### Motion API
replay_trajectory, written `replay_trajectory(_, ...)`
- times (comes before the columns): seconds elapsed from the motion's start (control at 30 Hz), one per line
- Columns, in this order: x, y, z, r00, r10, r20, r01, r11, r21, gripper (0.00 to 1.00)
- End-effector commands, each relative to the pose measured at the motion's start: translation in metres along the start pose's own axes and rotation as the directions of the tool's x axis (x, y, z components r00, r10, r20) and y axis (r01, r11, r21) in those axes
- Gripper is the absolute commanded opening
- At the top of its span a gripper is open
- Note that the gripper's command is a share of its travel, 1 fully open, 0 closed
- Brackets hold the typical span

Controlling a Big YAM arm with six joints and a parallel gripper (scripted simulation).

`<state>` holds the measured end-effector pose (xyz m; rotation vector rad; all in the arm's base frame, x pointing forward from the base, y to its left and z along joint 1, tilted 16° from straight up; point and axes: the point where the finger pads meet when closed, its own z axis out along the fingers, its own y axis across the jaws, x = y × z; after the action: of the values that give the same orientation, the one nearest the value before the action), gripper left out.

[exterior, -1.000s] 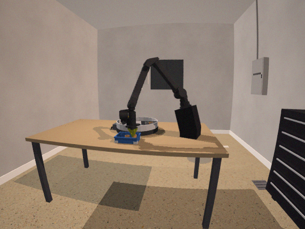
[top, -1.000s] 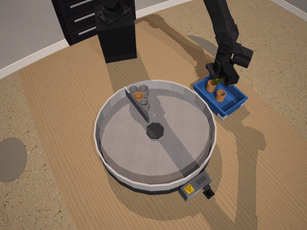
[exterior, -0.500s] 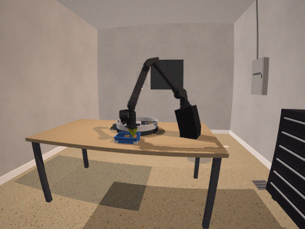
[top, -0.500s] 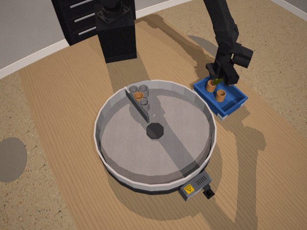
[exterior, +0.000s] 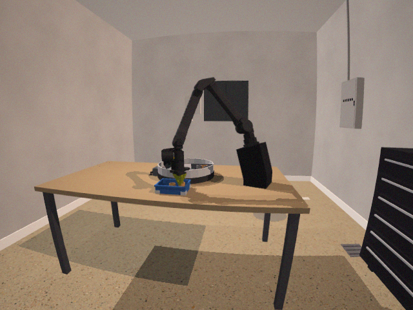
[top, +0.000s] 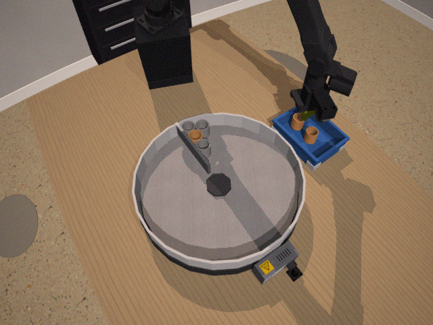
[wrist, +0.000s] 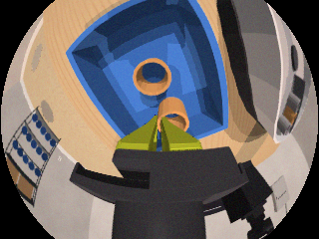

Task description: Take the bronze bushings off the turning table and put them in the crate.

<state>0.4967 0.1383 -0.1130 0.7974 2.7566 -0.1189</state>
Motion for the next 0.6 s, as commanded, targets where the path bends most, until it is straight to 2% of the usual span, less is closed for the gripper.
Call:
replay_trajectory(0.0, -0.0241, 0.0178, -0.0106, 0.999, 0.011, 0.04, -0.009, 0.999, -0.048, 0.0)
replay_trajectory(0.17, -0.0216, 0.013, -0.0043, 1.0, 0.007, 0.023, -0.007, 1.0, -0.027, 0.0)
replay_trajectory(0.27, -0.0255, 0.0161, -0.0122, 0.999, 0.008, 0.031, -0.007, 0.999, -0.036, 0.0)
replay_trajectory(0.57, -0.025, 0.0171, -0.013, 0.999, 0.007, 0.032, -0.005, 0.999, -0.037, 0.0)
